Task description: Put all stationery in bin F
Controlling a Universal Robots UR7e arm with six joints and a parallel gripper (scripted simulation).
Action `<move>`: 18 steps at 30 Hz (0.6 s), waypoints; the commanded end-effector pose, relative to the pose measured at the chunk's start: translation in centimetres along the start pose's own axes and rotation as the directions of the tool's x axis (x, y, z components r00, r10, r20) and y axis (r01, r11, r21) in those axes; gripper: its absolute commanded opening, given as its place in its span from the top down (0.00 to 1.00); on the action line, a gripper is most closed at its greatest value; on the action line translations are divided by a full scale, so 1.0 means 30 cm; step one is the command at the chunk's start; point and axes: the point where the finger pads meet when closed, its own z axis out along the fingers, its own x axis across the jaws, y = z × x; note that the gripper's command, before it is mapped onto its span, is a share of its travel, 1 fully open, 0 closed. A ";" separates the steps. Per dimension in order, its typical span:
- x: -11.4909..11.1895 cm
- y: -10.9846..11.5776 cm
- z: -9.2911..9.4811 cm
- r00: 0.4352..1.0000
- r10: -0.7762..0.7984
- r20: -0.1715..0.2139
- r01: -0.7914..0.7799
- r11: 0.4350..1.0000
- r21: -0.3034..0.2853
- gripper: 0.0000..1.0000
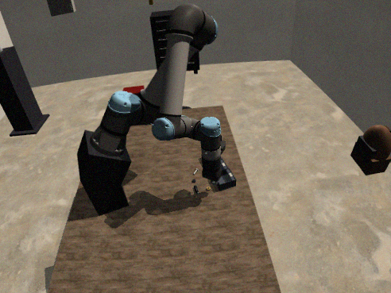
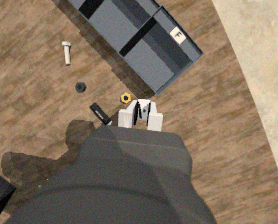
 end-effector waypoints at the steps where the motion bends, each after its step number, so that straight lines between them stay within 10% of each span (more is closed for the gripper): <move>1: 0.014 -0.086 0.002 0.988 -0.157 0.001 0.157 0.988 -0.002 0.68; 18: 0.031 -0.233 0.002 0.753 -0.657 -0.002 0.657 0.753 -0.003 0.68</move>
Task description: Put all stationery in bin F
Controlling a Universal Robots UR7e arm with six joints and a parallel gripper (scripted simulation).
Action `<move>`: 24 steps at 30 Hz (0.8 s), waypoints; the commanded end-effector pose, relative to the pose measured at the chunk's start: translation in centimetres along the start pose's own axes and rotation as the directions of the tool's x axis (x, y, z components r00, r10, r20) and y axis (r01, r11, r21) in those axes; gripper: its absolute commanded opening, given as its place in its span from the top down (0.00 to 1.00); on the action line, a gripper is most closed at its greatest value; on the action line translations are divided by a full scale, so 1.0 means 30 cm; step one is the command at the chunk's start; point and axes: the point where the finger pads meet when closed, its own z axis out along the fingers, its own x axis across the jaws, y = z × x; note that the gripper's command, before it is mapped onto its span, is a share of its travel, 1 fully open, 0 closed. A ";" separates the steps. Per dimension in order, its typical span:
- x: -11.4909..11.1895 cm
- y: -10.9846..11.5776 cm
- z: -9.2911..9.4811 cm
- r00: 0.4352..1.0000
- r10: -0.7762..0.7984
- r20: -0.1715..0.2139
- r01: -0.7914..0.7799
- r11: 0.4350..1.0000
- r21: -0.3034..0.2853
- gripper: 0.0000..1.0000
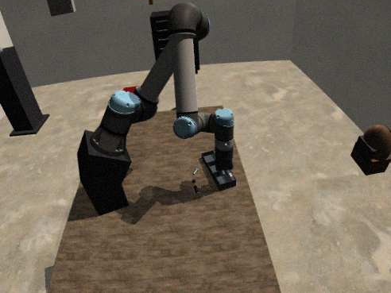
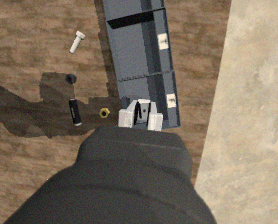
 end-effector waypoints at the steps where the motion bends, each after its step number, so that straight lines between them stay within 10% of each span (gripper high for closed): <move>1: 0.003 -0.002 0.000 0.988 -0.157 0.004 0.157 0.988 0.004 0.68; 24: 0.002 -0.001 0.013 0.965 -0.261 0.008 0.261 0.965 0.007 0.68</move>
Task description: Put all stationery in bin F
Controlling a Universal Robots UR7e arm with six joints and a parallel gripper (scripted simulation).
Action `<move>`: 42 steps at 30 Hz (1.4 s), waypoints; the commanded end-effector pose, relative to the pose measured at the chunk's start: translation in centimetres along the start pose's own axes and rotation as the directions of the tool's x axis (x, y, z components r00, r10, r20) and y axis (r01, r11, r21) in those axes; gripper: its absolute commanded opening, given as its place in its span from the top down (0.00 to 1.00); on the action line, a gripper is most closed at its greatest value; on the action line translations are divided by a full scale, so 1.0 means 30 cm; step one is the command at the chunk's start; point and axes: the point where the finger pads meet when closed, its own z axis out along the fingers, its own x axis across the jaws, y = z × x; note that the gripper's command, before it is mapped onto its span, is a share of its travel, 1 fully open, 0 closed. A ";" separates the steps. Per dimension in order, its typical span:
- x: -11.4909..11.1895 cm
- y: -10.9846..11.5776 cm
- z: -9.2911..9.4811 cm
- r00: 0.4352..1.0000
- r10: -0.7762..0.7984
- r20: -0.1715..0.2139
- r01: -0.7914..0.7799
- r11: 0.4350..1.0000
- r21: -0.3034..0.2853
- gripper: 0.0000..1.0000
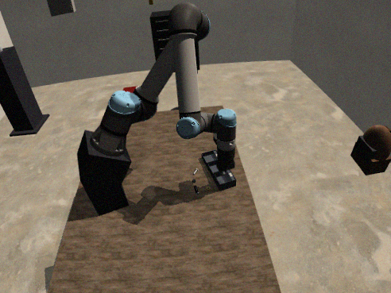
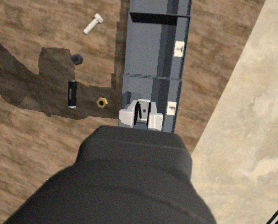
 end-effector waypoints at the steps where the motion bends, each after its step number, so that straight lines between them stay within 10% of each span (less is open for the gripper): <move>1: 0.001 0.001 0.015 1.000 0.000 -0.001 0.000 1.000 0.000 0.68; 41: 0.002 0.001 0.166 1.000 0.000 -0.001 0.000 1.000 0.000 0.68; 42: 0.002 0.001 0.166 1.000 0.000 -0.001 0.000 1.000 0.000 0.38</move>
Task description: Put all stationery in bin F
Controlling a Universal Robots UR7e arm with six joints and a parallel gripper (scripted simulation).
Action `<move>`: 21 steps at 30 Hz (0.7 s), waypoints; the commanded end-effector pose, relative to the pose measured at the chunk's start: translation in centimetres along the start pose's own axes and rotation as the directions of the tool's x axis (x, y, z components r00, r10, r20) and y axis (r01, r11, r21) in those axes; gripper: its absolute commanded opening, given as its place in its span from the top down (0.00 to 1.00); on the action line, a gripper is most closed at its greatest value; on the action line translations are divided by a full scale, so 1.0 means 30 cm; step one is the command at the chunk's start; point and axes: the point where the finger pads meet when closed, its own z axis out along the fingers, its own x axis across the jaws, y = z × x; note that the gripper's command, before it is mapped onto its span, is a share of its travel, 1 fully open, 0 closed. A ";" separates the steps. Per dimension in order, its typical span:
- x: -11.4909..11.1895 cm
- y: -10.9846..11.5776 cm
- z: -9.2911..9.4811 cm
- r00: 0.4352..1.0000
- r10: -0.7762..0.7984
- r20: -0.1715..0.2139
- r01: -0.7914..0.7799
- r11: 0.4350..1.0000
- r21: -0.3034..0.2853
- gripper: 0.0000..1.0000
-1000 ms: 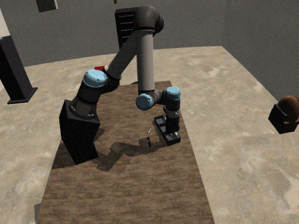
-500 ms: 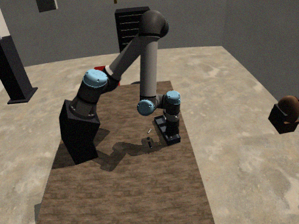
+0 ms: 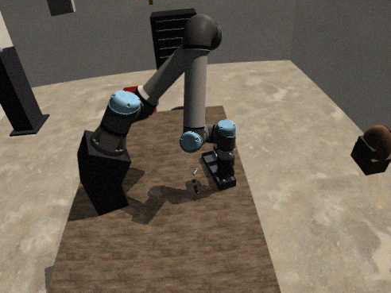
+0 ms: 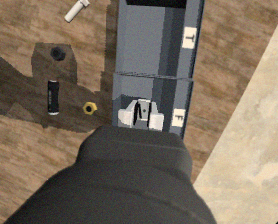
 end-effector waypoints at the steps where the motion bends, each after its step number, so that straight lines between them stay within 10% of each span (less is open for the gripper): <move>1: 0.001 0.001 -0.001 1.000 0.000 -0.001 0.000 1.000 -0.001 0.38; 21: 0.001 0.001 -0.019 1.000 0.000 -0.001 0.000 1.000 -0.001 0.38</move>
